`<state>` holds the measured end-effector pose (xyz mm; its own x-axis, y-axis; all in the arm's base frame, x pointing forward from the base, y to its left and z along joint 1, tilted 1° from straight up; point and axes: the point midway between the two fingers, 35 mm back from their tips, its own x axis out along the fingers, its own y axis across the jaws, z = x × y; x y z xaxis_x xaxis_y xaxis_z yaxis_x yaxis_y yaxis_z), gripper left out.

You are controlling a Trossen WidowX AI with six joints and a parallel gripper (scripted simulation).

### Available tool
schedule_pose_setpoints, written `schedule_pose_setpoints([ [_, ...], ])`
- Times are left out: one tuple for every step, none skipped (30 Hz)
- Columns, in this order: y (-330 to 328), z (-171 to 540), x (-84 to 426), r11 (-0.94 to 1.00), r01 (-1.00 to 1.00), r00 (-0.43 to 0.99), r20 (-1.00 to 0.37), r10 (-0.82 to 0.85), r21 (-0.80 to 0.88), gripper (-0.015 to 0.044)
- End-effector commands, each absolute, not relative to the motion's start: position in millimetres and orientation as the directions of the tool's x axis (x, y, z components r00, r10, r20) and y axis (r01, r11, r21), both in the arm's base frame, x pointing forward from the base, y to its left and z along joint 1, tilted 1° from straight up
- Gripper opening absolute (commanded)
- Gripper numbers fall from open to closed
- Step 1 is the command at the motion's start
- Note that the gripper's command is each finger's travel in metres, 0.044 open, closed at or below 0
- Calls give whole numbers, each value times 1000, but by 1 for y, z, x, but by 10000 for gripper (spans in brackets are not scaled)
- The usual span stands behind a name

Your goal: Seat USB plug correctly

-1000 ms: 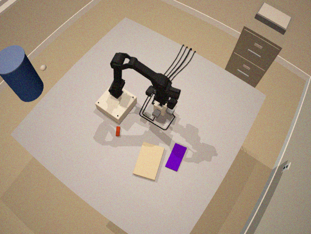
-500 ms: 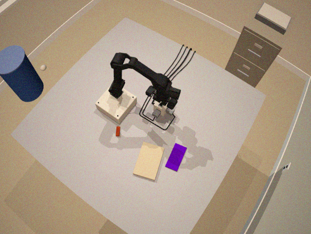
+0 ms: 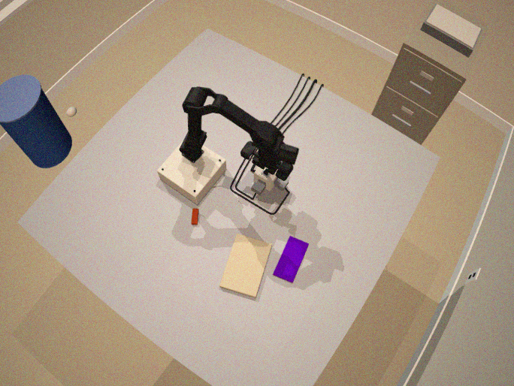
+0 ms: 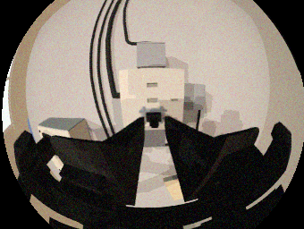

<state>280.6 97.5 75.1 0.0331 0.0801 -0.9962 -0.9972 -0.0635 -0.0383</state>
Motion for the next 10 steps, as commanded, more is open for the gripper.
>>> schedule_pose_setpoints([
  [98,77,281,-64,-997,33,-996,80,-38,95],
  [98,78,281,-64,-997,33,-996,80,-38,95],
  [98,79,280,-64,-997,33,-996,80,-38,95],
  [98,80,280,-64,-997,33,-996,80,-38,95],
  [98,81,280,-64,-997,33,-996,80,-38,95],
  [98,82,280,-64,-997,33,-996,80,-38,95],
  [98,83,280,-64,-997,33,-996,80,-38,95],
  [98,84,280,-64,-997,33,-996,80,-38,95],
  [98,85,280,-64,-997,33,-996,80,-38,95],
  [98,86,280,-64,-997,33,-996,80,-38,95],
])
